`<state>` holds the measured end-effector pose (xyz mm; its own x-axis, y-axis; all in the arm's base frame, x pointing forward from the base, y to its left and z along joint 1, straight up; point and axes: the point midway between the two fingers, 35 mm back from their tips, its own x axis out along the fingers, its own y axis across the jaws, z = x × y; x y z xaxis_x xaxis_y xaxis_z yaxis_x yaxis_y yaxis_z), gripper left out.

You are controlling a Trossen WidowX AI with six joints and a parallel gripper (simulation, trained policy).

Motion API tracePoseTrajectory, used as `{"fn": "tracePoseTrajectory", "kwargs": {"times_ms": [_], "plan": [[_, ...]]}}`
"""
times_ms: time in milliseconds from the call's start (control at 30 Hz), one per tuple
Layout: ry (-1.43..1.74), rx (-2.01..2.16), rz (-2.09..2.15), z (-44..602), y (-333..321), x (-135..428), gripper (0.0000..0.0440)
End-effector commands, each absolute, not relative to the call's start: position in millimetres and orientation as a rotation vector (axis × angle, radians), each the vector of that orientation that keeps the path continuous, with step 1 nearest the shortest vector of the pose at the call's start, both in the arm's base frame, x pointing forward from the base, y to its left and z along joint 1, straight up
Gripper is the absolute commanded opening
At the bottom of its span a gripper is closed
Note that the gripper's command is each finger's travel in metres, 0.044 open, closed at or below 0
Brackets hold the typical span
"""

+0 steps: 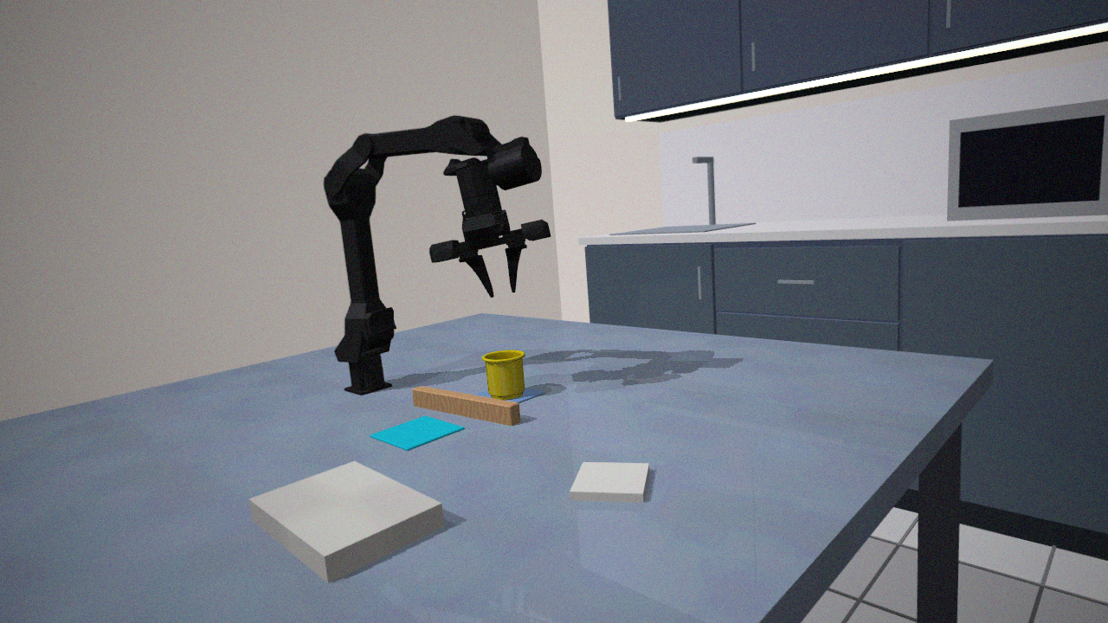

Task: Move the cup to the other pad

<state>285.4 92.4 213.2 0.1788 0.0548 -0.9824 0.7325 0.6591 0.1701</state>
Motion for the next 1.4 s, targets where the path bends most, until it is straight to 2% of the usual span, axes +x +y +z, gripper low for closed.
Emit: {"fn": "tracePoseTrajectory", "kwargs": {"times_ms": [0, 733, 1367], "plan": [[1.372, 0.716, -0.615, 200, 89, 280, 0.0158], [1.476, 0.637, -0.847, 139, 80, 262, 0.0181], [1.510, 0.574, -0.881, 81, 78, 254, 0.0190]]}}
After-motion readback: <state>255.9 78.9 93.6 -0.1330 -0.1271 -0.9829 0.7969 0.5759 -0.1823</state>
